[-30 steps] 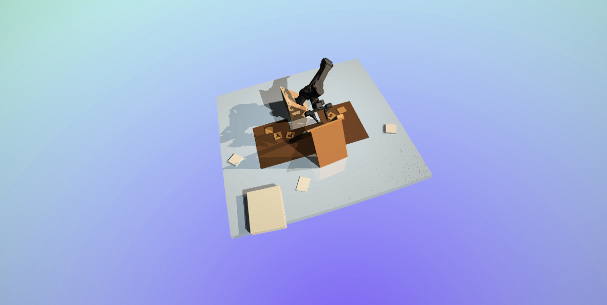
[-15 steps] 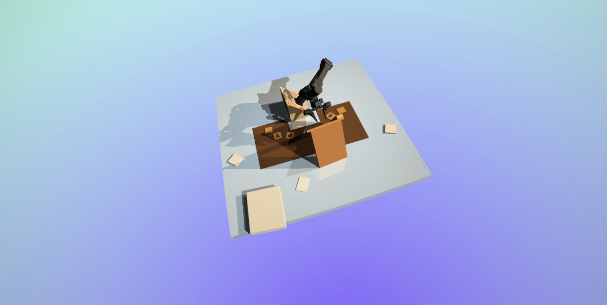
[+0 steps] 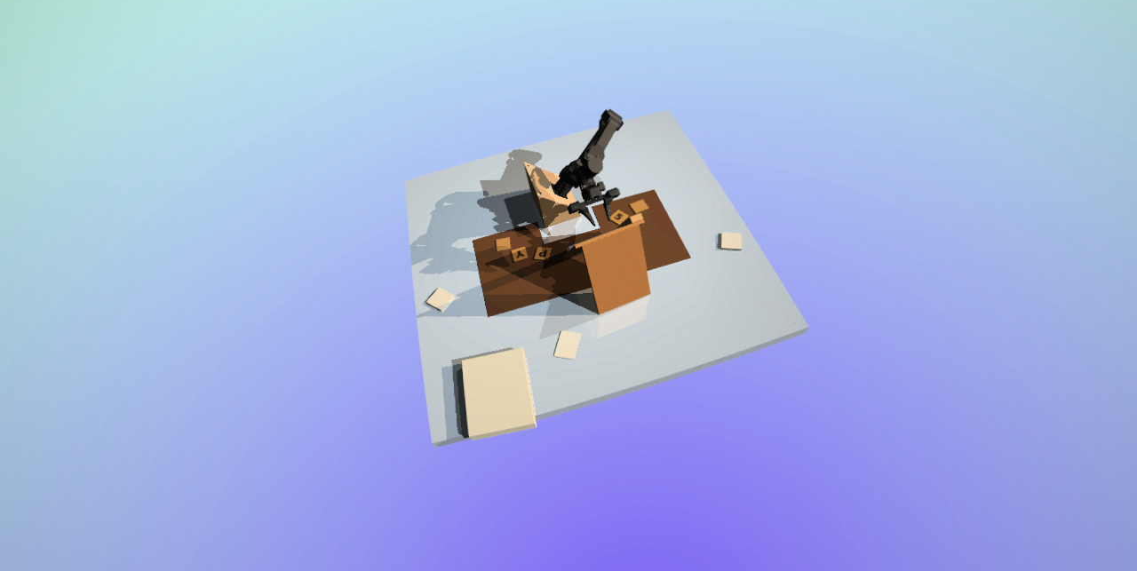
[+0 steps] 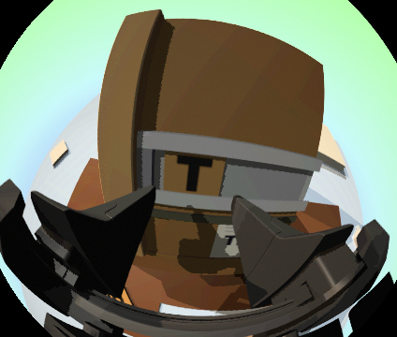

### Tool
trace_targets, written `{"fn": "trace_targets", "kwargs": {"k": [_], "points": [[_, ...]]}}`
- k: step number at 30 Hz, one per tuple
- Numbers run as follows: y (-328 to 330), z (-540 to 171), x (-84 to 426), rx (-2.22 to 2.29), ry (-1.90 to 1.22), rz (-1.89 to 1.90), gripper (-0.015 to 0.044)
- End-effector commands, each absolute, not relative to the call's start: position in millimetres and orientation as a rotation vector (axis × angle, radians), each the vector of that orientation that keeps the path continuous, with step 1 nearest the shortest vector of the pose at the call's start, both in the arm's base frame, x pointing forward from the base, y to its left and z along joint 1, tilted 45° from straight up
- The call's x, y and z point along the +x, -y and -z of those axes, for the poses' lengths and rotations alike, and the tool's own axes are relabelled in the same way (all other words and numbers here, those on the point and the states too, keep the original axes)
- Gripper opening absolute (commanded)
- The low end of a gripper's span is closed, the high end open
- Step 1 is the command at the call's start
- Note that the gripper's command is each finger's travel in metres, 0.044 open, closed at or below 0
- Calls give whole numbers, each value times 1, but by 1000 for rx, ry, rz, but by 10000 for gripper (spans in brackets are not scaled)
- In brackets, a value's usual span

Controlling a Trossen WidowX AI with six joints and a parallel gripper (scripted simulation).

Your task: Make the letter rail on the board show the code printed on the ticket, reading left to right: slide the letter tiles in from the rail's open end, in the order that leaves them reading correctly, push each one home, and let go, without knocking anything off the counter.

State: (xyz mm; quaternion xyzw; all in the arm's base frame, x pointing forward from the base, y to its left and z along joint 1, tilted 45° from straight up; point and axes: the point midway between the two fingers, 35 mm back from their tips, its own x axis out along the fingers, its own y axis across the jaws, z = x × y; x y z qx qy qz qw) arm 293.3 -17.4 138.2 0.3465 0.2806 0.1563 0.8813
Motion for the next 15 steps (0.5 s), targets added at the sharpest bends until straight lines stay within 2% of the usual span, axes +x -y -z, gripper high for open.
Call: {"fn": "trace_targets", "kwargs": {"k": [1, 8, 15], "points": [[17, -138, 293, 722, -585, -326, 190], [17, -138, 293, 722, -585, -326, 6], [17, -138, 293, 722, -585, -326, 0]]}}
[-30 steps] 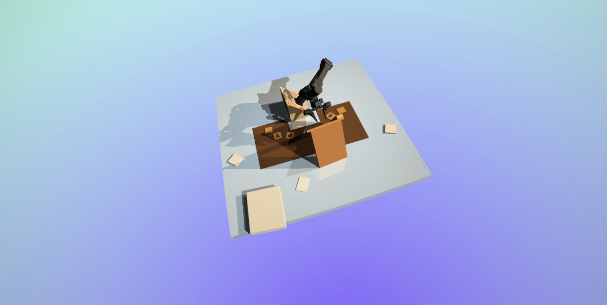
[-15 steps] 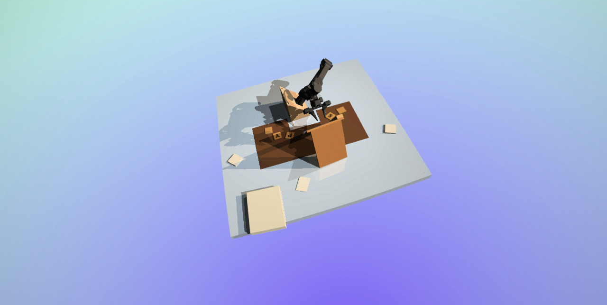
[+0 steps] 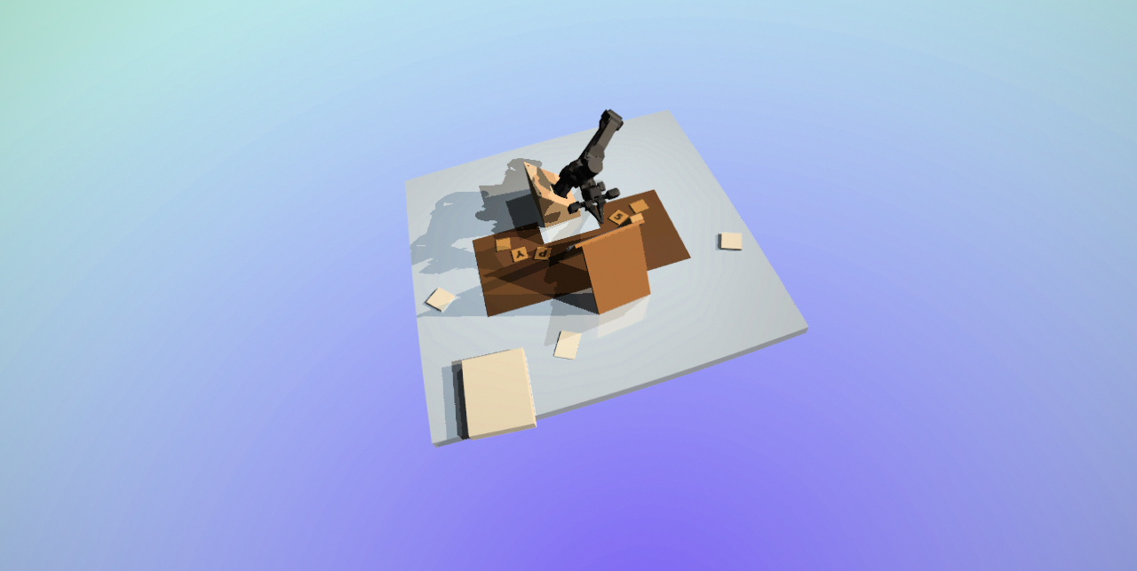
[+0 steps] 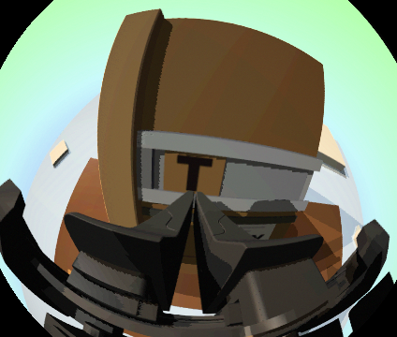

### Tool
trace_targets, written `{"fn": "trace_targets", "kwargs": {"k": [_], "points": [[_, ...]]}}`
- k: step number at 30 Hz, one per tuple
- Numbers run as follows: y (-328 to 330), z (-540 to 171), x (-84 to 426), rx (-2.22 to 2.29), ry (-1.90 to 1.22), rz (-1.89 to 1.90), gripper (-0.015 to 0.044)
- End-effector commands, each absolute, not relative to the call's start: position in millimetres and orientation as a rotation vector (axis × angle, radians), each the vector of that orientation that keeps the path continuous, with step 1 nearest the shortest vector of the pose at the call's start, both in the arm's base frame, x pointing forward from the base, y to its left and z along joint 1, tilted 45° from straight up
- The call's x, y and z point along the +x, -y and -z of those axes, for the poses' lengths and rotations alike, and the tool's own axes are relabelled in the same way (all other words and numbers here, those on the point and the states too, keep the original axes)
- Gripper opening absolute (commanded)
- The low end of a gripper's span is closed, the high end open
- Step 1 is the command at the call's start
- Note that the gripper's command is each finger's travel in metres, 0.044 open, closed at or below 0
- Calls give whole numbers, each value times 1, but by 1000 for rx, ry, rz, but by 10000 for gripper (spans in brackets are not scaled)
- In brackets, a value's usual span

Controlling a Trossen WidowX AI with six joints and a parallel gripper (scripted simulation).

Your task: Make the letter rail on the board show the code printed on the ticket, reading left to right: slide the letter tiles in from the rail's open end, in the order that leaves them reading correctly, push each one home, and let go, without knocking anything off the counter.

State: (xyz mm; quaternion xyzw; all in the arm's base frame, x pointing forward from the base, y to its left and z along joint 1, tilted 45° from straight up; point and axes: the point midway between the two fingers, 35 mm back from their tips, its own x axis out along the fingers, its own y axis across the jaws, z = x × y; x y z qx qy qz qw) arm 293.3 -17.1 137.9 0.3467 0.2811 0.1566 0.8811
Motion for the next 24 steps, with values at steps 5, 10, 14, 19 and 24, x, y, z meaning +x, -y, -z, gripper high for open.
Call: {"fn": "trace_targets", "kwargs": {"k": [5, 10, 14, 19, 24], "points": [[24, -134, 303, 696, -679, -326, 0], [33, -126, 316, 647, -870, -362, 0], [39, -122, 322, 615, -1018, -424, 0], [43, -121, 324, 591, -1189, -543, 0], [45, -122, 324, 588, -1235, -586, 0]]}}
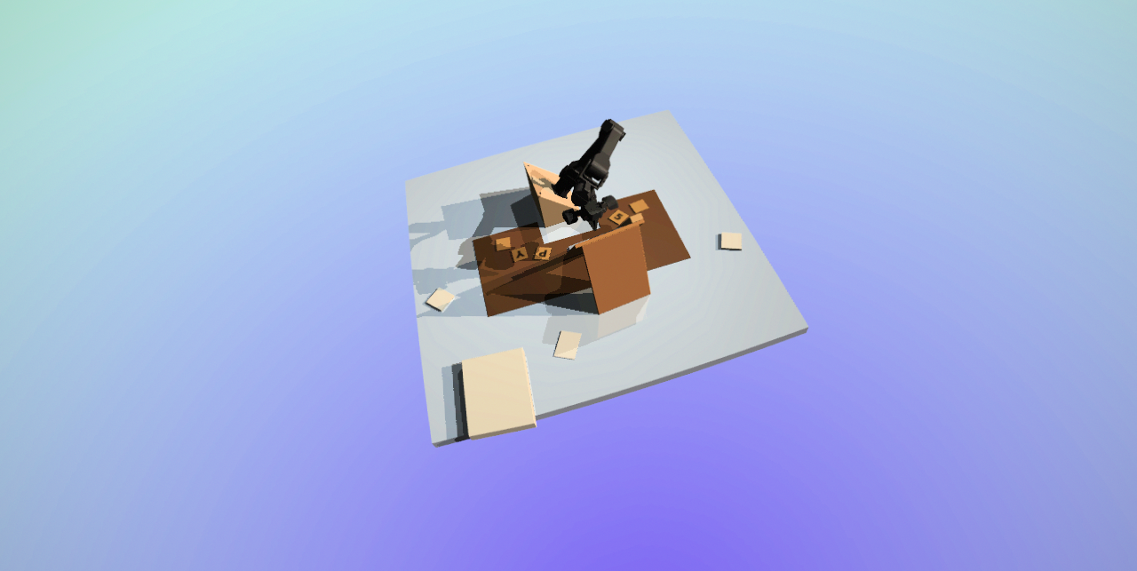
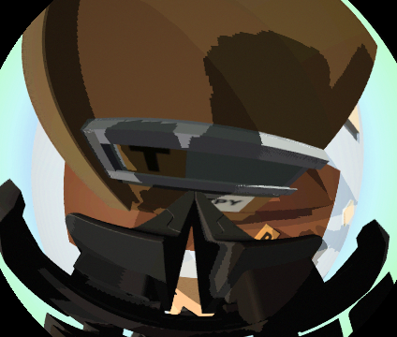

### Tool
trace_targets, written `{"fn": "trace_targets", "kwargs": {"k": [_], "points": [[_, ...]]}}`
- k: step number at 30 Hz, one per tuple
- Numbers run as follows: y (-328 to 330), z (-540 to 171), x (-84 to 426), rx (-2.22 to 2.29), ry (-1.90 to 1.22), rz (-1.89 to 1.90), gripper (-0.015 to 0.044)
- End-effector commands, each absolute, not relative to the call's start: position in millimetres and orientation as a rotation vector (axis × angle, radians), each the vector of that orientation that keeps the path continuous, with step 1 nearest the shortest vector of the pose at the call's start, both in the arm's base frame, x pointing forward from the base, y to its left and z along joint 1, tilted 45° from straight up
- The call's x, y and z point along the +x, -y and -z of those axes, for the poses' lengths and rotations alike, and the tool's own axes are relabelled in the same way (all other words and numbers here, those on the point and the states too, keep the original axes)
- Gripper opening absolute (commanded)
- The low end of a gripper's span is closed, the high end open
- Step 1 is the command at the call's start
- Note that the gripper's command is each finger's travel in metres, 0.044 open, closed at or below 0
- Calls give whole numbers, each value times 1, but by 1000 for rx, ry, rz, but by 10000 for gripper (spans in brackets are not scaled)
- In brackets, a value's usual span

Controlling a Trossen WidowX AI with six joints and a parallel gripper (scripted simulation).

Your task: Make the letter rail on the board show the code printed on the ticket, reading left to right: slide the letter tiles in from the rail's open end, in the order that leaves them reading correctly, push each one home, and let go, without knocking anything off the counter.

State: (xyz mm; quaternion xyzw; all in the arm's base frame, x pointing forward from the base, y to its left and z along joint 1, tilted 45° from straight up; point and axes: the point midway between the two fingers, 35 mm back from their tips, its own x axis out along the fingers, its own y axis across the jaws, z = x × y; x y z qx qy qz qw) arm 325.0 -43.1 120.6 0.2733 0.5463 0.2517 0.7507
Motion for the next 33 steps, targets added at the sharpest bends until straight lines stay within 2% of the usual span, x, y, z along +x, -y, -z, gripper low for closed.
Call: {"fn": "trace_targets", "kwargs": {"k": [1, 33], "points": [[45, -122, 324, 588, -1235, -586, 0], [37, -116, 338, 588, -1233, -586, 0]]}}
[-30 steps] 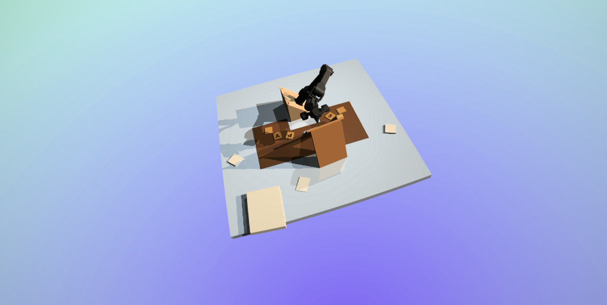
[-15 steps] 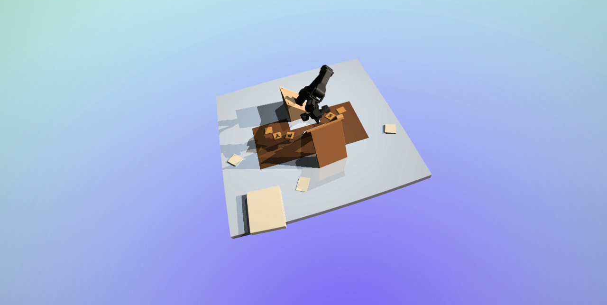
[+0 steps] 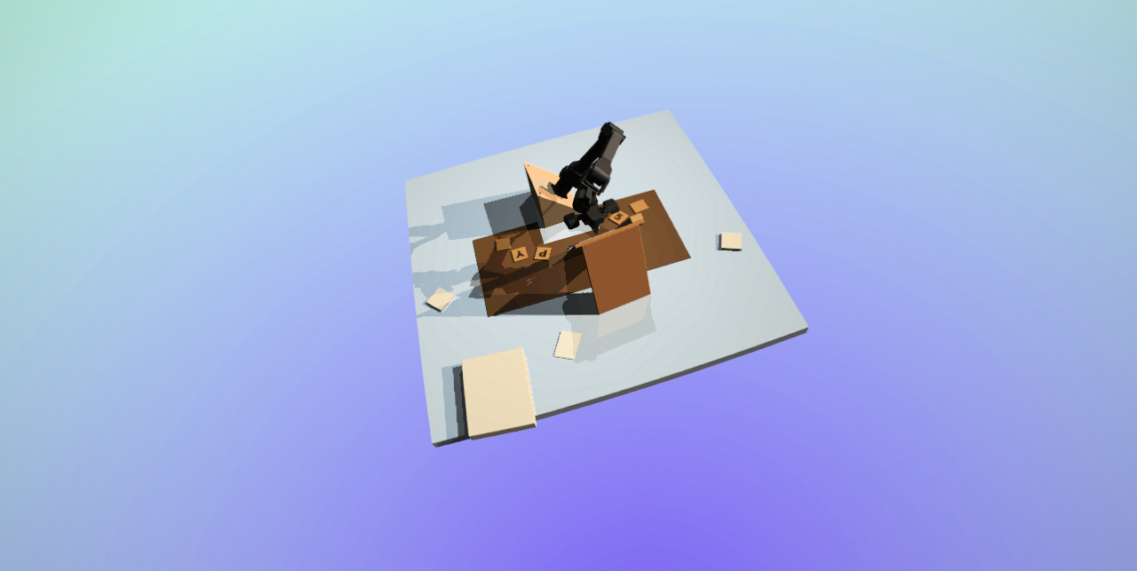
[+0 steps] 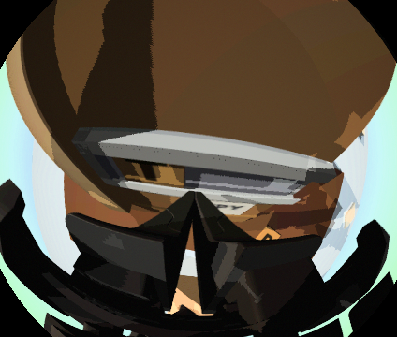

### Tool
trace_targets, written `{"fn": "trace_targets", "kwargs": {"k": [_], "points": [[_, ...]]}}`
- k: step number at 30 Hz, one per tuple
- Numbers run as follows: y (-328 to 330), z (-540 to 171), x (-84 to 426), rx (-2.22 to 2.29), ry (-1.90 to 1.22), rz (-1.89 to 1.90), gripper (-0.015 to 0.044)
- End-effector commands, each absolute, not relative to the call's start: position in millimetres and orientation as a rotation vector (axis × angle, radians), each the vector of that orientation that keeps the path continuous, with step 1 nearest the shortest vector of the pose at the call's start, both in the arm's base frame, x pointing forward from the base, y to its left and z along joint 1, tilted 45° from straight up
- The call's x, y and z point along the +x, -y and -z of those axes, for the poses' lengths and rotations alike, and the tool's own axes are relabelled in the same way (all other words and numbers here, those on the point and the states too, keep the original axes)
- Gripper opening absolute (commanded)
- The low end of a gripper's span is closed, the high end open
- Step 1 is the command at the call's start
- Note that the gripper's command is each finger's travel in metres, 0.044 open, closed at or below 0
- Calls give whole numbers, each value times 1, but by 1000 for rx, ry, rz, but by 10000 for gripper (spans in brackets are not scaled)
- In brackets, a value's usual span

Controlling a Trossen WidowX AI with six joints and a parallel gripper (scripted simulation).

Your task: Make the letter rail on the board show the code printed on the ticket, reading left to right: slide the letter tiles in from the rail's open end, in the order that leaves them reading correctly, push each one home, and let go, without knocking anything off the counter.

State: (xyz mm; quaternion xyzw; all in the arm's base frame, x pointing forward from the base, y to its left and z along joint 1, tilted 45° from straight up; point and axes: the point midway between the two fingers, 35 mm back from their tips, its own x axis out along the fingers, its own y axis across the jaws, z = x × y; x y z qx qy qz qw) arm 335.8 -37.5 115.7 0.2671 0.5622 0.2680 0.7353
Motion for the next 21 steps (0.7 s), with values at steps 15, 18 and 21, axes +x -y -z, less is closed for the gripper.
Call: {"fn": "trace_targets", "kwargs": {"k": [15, 18, 21], "points": [[34, -113, 344, 588, -1233, -587, 0], [33, -113, 345, 588, -1233, -587, 0], [32, -113, 346, 588, -1233, -587, 0]]}}
